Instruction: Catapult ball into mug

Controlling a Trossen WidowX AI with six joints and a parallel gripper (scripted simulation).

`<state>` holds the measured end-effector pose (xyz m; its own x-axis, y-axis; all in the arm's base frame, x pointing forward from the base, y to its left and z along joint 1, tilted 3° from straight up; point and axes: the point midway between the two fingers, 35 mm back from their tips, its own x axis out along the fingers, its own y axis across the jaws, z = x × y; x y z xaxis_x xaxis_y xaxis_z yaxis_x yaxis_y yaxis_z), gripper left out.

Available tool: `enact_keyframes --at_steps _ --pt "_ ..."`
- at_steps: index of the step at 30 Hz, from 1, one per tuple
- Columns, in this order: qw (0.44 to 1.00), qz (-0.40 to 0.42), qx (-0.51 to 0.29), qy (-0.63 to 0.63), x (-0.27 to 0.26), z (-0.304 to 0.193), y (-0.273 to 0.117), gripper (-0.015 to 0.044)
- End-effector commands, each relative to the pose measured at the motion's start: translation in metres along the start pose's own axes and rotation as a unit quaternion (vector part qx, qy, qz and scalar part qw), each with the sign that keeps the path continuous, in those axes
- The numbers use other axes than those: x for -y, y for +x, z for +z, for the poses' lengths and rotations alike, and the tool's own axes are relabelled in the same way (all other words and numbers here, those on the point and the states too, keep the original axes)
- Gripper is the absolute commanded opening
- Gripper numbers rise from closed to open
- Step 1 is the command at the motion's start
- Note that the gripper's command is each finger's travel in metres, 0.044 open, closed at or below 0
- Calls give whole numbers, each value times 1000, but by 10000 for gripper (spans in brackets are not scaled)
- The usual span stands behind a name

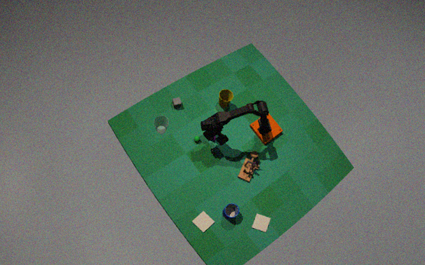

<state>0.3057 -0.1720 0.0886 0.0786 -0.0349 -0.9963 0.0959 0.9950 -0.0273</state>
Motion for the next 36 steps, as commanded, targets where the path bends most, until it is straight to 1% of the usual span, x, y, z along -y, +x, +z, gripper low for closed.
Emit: enact_keyframes --at_steps 1,27,33,36 --pt "1000 3 -1 -2 -1 -1 8 300" --pt "1000 3 -1 -2 -1 -2 46 300" --pt "1000 3 -1 -2 -1 -2 46 143" --pt "1000 3 -1 -2 -1 -2 46 122"
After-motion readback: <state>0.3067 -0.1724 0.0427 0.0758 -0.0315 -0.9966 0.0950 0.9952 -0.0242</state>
